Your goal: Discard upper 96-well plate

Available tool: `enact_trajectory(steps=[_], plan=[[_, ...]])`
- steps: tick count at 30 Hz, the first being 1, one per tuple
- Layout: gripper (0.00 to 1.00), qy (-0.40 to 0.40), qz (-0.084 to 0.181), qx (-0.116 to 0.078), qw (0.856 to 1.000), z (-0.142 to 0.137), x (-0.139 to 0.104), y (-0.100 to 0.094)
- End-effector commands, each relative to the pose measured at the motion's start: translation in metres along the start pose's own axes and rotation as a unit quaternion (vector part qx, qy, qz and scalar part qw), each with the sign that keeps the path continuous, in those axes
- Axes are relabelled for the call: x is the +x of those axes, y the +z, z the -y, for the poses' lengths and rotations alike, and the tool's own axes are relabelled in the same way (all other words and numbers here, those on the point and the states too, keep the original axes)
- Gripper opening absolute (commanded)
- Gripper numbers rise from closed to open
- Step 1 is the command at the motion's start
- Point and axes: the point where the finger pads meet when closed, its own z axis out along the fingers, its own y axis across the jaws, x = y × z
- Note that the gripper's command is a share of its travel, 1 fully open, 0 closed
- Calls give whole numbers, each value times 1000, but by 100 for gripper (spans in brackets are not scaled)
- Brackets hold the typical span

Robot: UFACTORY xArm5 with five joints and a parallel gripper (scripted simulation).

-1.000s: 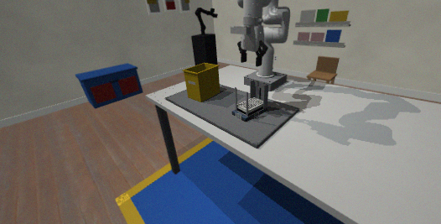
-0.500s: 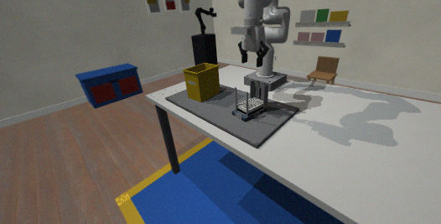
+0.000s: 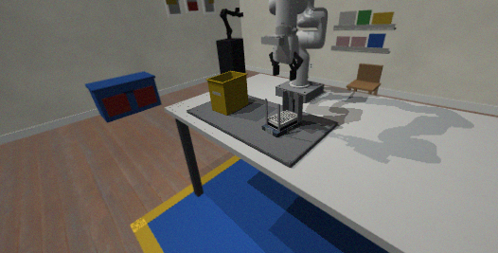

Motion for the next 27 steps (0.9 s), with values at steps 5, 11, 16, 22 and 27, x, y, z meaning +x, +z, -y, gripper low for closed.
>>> enact_trajectory(steps=[5,11,16,22,27], plan=[[100,0,-2,1,1000,1,1,10],[100,0,-2,1,1000,1,1,20],[100,0,-2,1,1000,1,1,29],[100,0,-2,1,1000,1,1,35],[100,0,-2,1,1000,2,1,44]])
